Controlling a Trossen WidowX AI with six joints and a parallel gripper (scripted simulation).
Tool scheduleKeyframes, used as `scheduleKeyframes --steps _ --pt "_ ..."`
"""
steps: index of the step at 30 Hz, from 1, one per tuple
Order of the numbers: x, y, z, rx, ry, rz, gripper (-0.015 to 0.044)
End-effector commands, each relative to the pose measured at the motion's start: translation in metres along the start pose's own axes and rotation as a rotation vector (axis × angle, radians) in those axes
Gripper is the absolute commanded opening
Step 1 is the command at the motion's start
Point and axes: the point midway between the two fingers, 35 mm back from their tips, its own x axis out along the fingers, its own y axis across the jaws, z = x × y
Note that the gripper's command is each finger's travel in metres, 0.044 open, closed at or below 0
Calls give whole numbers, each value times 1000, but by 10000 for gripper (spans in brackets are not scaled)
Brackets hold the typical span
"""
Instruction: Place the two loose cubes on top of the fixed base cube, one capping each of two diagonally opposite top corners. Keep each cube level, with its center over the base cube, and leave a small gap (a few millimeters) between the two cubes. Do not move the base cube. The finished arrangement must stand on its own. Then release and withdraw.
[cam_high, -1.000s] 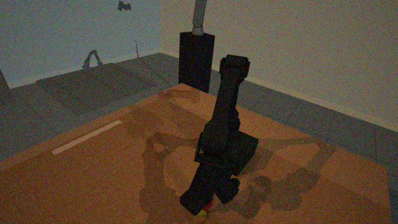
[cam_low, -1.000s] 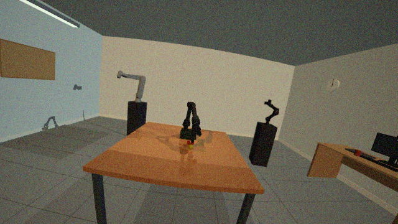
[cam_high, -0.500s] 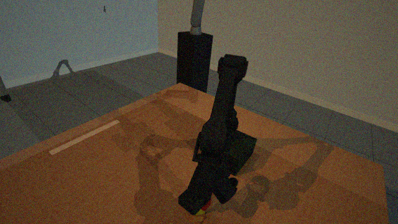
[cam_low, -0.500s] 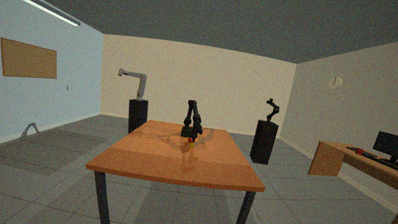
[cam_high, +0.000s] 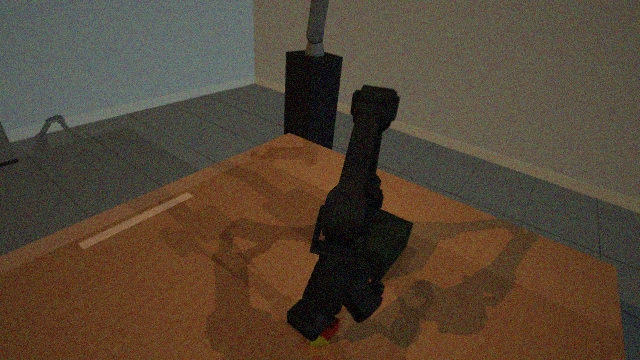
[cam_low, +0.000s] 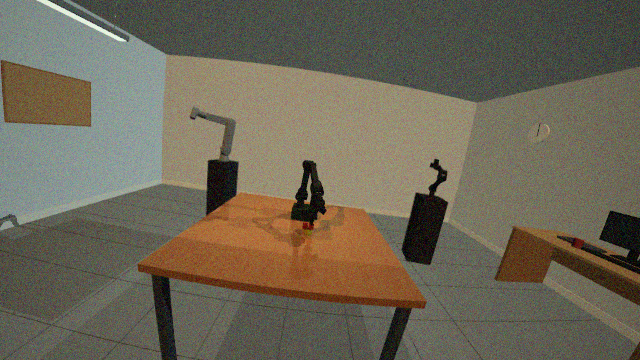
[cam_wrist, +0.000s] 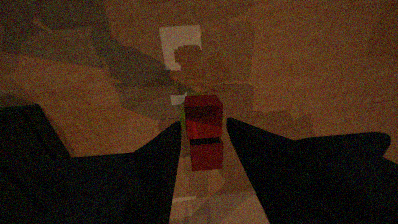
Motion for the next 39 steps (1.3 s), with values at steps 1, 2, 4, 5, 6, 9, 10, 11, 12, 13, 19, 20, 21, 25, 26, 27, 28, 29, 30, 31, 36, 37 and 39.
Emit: scheduleKeyframes --steps 1,2,4,5,6,9,10,11,12,13,19,20,21,25,26,27,28,29,30,31,36,37,39 --pt "-8 -1 0 1 -1 -2 205" --pt "-10 -1 0 1 -1 -2 205" --pt "-14 -1 0 1 -1 -2 205" --pt "-16 -1 0 1 -1 -2 205" --pt "-18 -1 0 1 -1 -2 205" --pt "-24 -1 0 1 -1 -2 205" --pt "-26 -1 0 1 -1 -2 205" --pt "-28 -1 0 1 -1 -2 205" --pt "-30 -1 0 1 -1 -2 205" --pt "-32 -1 0 1 -1 -2 205" --pt "-43 -1 0 1 -1 -2 205" --pt "-45 -1 0 1 -1 -2 205" --pt "-47 -1 0 1 -1 -2 205" --pt "-50 -1 0 1 -1 -2 205" --pt "-51 -1 0 0 -1 -2 231" --pt "-53 -1 0 -2 -1 -2 258" --pt "-54 -1 0 -3 -1 -3 284" --pt "-54 -1 0 -3 -1 -3 310" --pt "-51 1 2 -3 -1 -1 336" --pt "-51 3 10 -2 -2 -1 362" --pt "-54 38 78 -2 -8 2 400" --pt "-54 46 89 -3 -8 3 400" --pt "-55 53 98 -3 -9 4 400"
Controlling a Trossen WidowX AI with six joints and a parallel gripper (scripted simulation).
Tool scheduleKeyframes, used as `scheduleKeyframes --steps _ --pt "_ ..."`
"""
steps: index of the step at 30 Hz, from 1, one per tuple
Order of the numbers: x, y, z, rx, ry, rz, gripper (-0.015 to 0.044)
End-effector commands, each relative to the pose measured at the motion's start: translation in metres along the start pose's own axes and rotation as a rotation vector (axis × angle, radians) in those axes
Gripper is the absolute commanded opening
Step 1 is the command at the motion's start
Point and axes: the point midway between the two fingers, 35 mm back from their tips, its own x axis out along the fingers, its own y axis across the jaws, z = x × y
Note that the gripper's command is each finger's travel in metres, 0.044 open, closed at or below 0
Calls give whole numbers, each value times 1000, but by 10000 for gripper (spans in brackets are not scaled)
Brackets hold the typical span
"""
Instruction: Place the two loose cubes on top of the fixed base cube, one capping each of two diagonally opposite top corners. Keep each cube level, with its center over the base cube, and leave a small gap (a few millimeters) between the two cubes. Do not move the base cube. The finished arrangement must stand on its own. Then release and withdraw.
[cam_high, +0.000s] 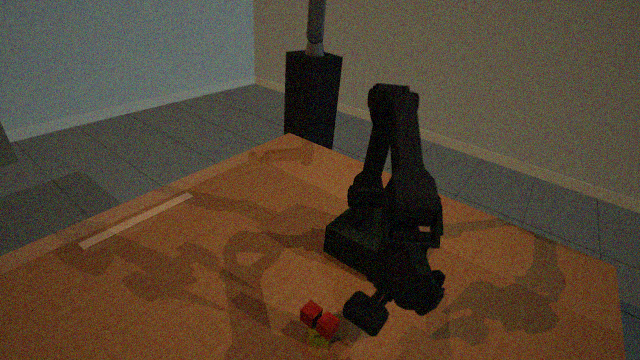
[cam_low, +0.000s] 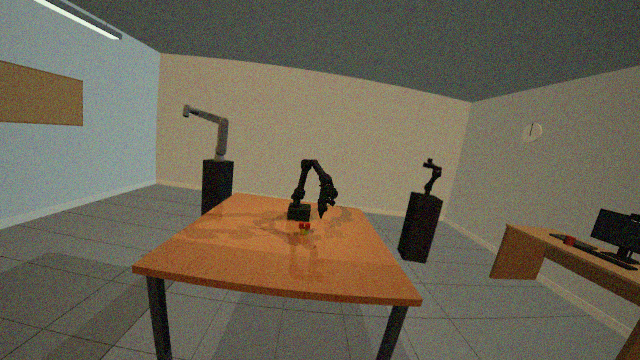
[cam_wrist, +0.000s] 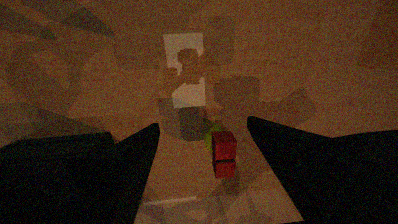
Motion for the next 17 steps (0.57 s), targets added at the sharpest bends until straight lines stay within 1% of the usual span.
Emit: scheduleKeyframes --steps 1,17 --pt "-1 13 17 10 1 3 400" --pt "-1 13 17 10 1 3 400"
